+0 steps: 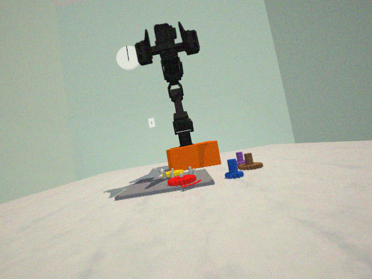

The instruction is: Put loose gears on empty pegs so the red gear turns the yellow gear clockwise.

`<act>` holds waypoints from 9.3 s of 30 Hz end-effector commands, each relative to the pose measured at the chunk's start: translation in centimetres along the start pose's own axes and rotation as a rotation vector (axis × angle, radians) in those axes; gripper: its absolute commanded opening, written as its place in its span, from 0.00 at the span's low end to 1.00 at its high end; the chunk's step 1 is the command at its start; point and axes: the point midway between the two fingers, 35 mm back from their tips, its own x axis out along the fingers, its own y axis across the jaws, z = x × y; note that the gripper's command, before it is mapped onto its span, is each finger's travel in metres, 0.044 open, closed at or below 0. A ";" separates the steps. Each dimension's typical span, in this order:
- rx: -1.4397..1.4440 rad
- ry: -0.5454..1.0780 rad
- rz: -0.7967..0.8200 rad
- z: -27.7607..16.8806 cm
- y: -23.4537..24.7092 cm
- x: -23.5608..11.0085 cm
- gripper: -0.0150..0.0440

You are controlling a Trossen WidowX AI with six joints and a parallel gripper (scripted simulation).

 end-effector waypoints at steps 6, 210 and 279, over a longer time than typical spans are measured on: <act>0.287 0.298 0.074 -6.3 4.2 1.9 1.00; 0.768 1.387 -0.801 -22.8 7.9 -4.1 0.25; 0.757 1.369 -0.807 -26.3 -5.6 -1.2 0.25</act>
